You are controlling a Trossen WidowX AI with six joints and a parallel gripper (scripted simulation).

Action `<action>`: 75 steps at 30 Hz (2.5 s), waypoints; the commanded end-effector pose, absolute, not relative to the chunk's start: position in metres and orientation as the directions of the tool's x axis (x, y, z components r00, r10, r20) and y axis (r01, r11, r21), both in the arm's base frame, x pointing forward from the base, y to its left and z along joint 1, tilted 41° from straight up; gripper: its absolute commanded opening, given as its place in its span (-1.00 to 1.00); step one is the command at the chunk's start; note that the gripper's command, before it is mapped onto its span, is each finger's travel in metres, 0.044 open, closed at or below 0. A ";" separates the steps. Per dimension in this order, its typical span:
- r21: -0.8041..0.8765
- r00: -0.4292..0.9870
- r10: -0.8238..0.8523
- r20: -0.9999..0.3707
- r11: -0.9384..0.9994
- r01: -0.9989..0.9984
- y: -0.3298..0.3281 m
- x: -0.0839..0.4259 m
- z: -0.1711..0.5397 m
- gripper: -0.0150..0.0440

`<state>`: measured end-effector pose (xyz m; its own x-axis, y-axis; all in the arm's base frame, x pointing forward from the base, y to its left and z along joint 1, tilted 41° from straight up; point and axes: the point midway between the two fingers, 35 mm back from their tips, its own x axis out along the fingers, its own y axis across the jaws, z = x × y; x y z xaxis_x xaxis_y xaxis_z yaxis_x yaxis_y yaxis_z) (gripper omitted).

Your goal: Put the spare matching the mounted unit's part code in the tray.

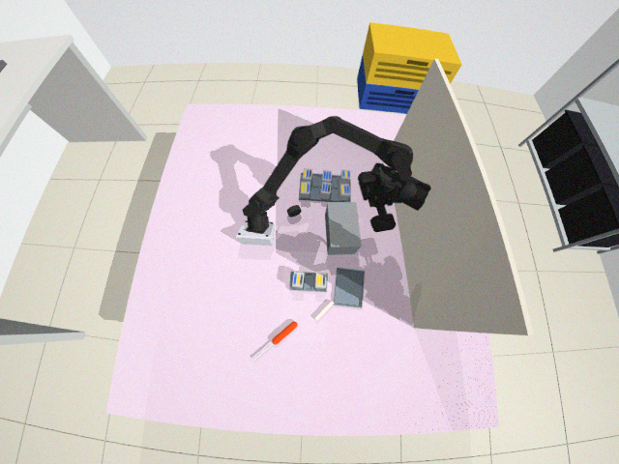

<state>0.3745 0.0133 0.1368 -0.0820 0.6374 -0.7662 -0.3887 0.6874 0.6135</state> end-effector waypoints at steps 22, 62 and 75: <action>-0.042 -0.064 0.662 -0.746 -0.143 -0.989 0.133 0.218 0.256 1.00; 0.014 -0.107 0.653 -0.750 -0.145 -0.989 0.175 0.213 0.199 0.53; 0.014 -0.107 0.654 -0.749 -0.145 -0.989 0.189 0.211 0.183 0.53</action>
